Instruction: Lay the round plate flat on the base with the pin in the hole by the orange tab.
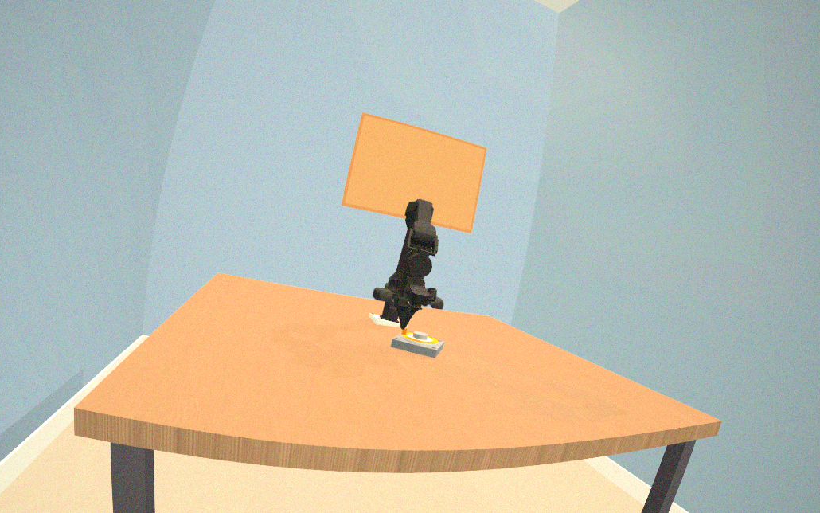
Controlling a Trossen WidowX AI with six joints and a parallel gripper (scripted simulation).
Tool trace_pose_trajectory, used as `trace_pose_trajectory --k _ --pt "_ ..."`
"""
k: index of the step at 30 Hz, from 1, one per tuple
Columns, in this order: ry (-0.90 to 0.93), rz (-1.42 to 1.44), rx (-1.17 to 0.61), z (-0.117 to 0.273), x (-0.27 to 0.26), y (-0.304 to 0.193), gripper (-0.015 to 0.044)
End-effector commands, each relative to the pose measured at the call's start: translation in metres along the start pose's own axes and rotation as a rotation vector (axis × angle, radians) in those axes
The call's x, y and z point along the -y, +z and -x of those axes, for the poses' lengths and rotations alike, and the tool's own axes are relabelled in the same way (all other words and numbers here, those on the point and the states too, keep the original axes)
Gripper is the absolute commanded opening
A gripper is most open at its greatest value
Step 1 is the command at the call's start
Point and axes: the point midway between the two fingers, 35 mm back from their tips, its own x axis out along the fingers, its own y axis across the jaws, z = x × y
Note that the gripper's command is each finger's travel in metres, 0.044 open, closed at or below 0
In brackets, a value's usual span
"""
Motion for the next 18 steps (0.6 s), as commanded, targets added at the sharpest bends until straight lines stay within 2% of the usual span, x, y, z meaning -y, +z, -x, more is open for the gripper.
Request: trace_pose_trajectory --k 1,8,18 --pt "-0.005 0.005 0.004 0.012 0.001 0.001 0.0000" --pt "-0.005 0.005 0.004 0.044 -0.001 -0.002 0.0000" --pt "-0.001 0.000 0.004 0.038 -0.001 -0.001 0.0000"
